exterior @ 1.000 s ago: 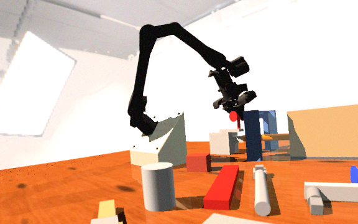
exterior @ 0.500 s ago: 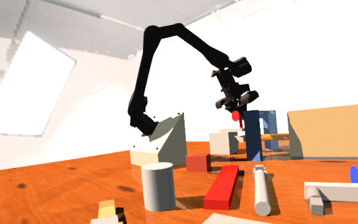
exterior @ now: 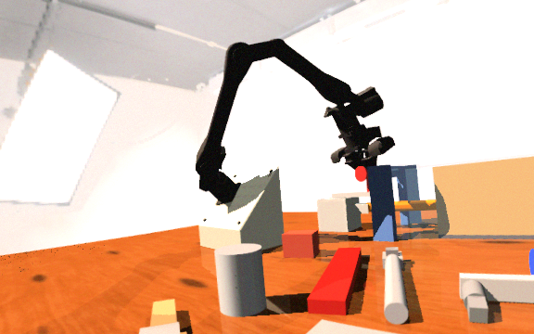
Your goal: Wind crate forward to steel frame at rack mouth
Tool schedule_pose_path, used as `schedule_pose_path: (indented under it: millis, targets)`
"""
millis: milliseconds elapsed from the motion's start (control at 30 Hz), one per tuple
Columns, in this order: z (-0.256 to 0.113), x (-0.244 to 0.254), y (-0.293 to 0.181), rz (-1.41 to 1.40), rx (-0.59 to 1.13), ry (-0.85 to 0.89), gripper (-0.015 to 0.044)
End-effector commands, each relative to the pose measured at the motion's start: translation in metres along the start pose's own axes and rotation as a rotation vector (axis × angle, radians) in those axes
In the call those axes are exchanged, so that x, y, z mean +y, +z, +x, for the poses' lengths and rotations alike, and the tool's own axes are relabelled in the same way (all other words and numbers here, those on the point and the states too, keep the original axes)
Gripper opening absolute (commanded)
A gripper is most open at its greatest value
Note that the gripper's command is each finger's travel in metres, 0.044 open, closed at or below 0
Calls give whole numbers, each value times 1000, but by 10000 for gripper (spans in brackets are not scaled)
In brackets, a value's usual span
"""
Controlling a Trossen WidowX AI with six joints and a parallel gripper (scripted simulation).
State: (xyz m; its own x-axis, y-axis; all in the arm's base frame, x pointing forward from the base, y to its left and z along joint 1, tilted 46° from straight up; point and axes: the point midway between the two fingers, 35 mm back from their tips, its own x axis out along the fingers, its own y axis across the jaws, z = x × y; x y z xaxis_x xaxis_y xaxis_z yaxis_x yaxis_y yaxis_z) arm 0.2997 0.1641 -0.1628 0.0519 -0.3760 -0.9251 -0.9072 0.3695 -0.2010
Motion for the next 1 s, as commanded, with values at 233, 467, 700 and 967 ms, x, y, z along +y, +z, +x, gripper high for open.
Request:
schedule_pose_path:
  millis: [233,467,700,967]
  targets:
    - [9,8,15,5,-11,6,0]
    - [12,12,22,5,-12,6,0]
    - [14,17,28,6,-12,7,0]
    - [17,24,35,6,-13,7,0]
